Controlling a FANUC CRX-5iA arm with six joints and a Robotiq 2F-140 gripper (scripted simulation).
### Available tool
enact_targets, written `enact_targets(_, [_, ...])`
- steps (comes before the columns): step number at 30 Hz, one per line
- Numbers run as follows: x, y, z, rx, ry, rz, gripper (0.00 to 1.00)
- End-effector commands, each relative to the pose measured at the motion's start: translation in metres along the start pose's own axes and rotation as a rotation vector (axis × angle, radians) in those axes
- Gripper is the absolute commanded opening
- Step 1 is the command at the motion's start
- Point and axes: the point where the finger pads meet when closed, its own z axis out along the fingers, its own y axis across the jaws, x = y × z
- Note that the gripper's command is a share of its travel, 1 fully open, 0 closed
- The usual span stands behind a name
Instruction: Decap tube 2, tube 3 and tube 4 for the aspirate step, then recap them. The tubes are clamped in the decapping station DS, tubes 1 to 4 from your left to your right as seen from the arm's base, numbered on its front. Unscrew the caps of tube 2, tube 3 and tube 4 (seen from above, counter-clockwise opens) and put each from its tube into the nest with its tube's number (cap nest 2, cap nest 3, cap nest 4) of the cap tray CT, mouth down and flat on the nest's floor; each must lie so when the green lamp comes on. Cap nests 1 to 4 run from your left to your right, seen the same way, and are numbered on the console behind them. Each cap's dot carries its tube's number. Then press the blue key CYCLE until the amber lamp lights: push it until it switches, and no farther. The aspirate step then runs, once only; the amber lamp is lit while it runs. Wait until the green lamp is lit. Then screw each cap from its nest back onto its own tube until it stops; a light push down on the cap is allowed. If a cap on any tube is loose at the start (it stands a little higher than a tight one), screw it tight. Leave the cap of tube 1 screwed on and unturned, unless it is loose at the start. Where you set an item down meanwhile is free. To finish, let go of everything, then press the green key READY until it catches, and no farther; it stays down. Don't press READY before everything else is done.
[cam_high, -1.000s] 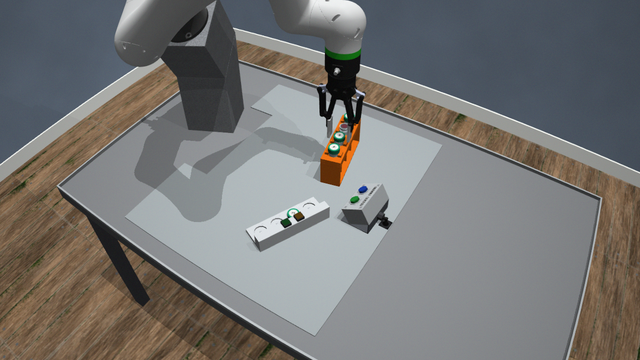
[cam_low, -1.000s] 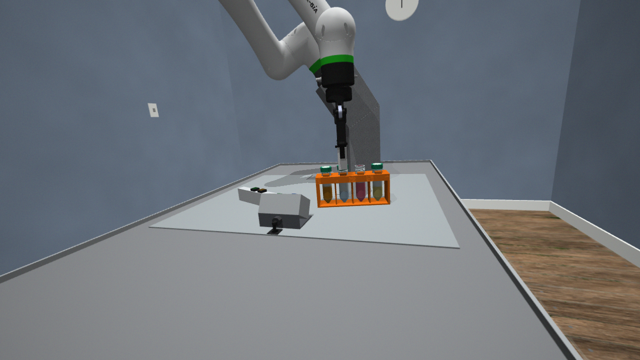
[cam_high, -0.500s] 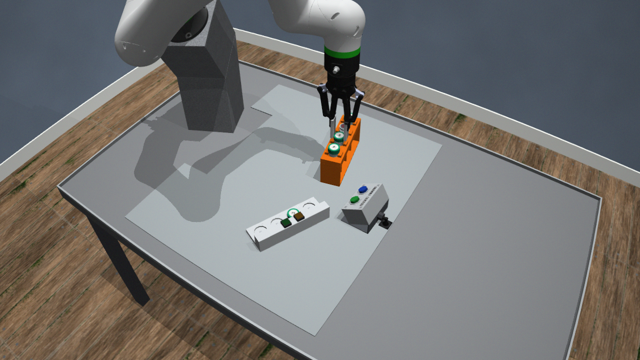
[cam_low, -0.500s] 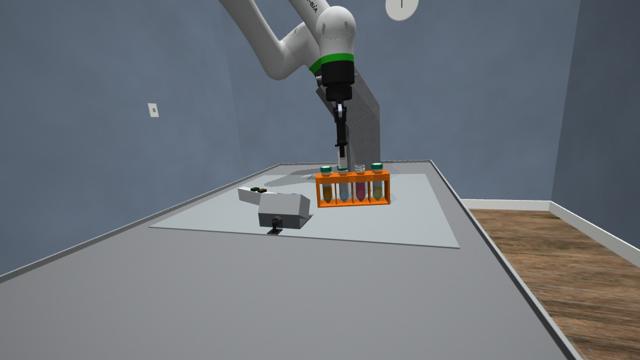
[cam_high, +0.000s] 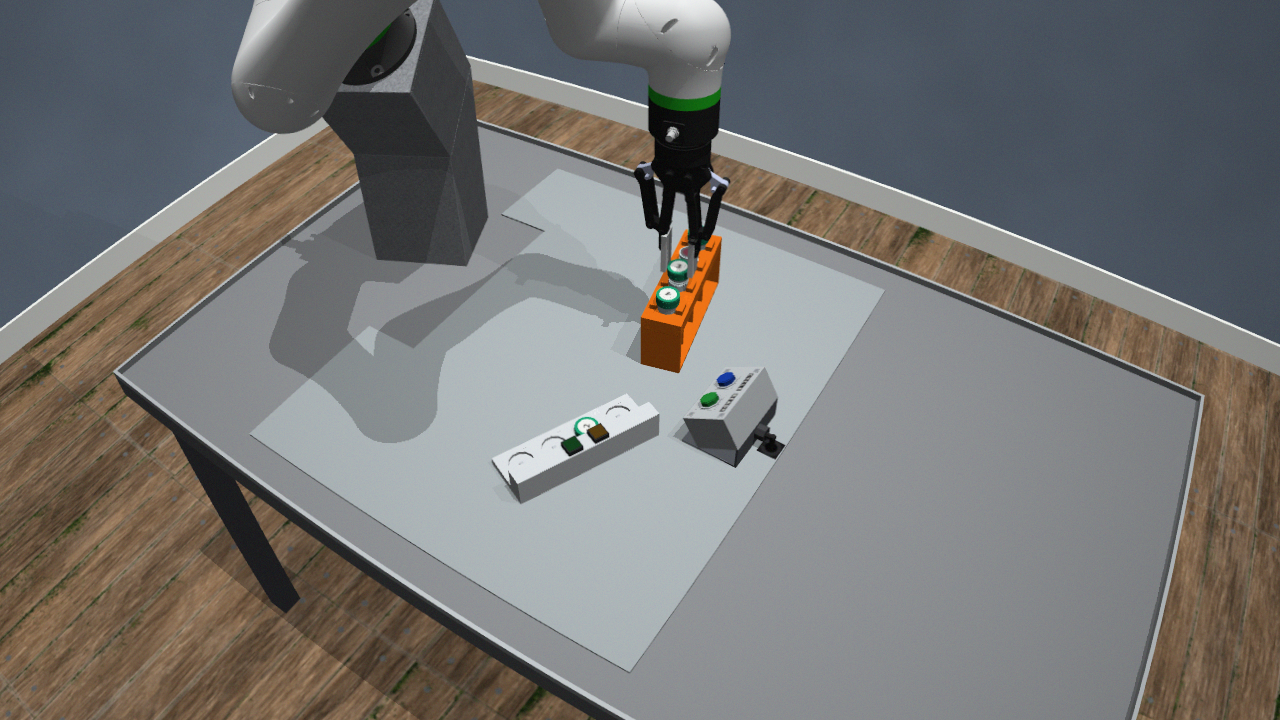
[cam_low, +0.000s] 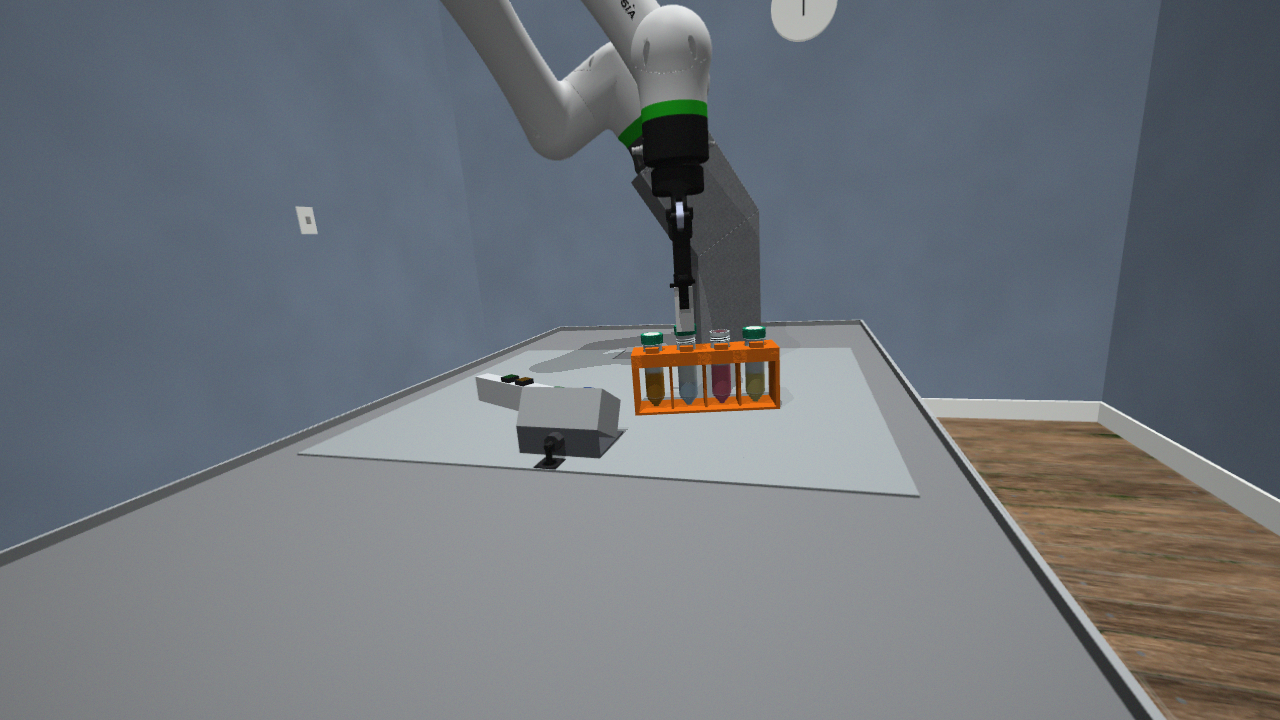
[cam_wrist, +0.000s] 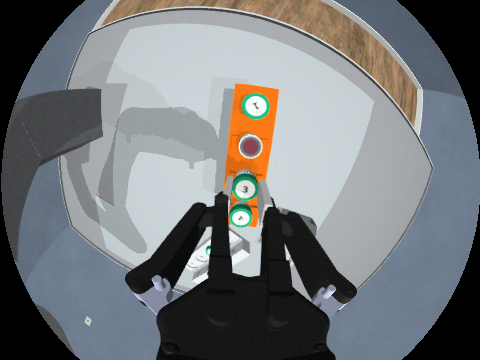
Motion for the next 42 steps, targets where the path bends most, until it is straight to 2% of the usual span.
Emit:
enact_targets(1, [0.000, 0.000, -0.007, 0.001, 0.000, 0.000, 0.00])
enact_targets(8, [0.000, 0.000, -0.027, 0.001, 0.000, 0.000, 0.00])
enact_targets(11, [0.000, 0.000, -0.027, 0.001, 0.000, 0.000, 0.00])
enact_targets(14, [-0.024, -0.007, -0.027, 0.001, 0.000, -0.250, 0.00])
enact_targets(17, [-0.024, -0.007, -0.027, 0.001, 0.000, -0.250, 0.00])
enact_targets(19, [-0.040, -0.012, -0.027, 0.001, 0.000, -0.417, 0.00])
enact_targets(20, [-0.040, -0.012, -0.027, 0.001, 0.000, -0.417, 0.00])
enact_targets(21, [-0.048, -0.014, -0.027, 0.001, 0.000, -0.500, 0.00])
enact_targets(22, [-0.048, -0.014, -0.027, 0.001, 0.000, -0.500, 0.00])
enact_targets(23, [-0.056, -0.017, -0.027, 0.001, 0.000, -0.583, 0.00])
enact_targets(24, [-0.056, -0.017, -0.027, 0.001, 0.000, -0.583, 0.00])
enact_targets(31, [-0.088, -0.027, -0.027, 0.000, -0.001, -0.901, 0.00])
enact_targets(34, [-0.096, -0.029, -0.027, 0.001, 0.000, -0.917, 0.00])
enact_targets(37, [-0.119, -0.036, -0.027, 0.001, 0.000, -0.917, 0.00])
enact_targets(42, [-0.143, -0.044, -0.027, 0.001, 0.000, -0.917, 0.00])
